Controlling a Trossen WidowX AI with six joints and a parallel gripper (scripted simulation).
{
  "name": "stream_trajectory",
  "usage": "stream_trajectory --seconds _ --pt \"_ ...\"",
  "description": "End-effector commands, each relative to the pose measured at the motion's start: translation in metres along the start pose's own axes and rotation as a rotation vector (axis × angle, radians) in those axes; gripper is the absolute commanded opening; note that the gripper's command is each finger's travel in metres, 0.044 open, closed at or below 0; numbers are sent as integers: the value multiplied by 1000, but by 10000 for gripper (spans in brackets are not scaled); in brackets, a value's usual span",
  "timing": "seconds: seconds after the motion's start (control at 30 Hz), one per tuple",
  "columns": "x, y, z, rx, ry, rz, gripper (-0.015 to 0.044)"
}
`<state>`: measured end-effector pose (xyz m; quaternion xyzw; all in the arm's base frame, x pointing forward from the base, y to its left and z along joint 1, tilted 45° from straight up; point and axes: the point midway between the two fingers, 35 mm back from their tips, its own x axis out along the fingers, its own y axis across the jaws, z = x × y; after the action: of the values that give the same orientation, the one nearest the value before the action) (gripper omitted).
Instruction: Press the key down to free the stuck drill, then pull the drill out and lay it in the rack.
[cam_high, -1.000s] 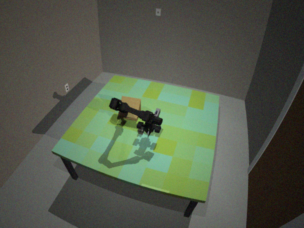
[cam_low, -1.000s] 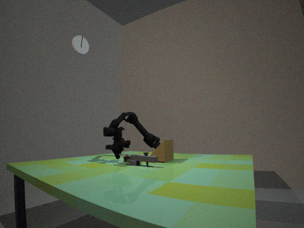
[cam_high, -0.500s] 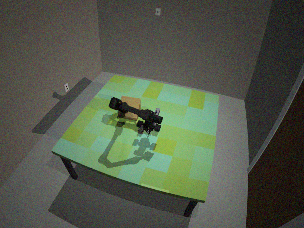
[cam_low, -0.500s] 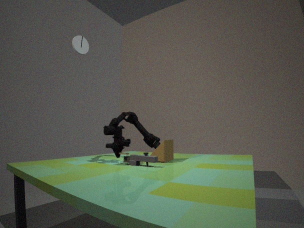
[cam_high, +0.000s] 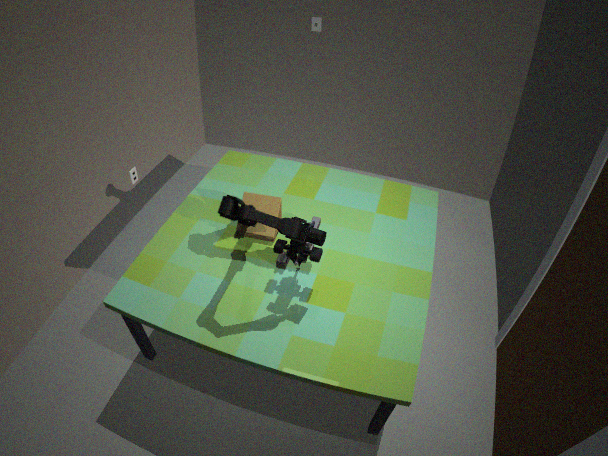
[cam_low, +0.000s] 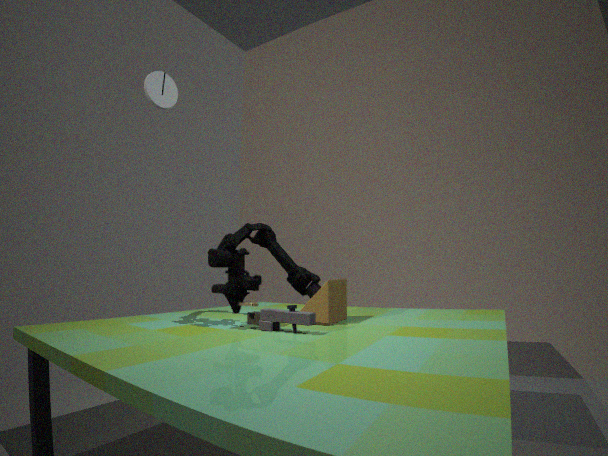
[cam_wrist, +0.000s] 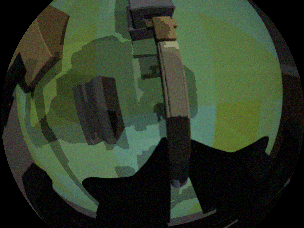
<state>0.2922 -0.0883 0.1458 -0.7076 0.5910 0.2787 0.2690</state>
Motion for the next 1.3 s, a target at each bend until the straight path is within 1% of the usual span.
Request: stream_trajectory --seconds 0.0,0.73,1.27 --pt "-3 0 0 3 2 0 0" --pt "-15 1 1 3 1 0 0" --pt "-14 27 -4 2 2 1 0"
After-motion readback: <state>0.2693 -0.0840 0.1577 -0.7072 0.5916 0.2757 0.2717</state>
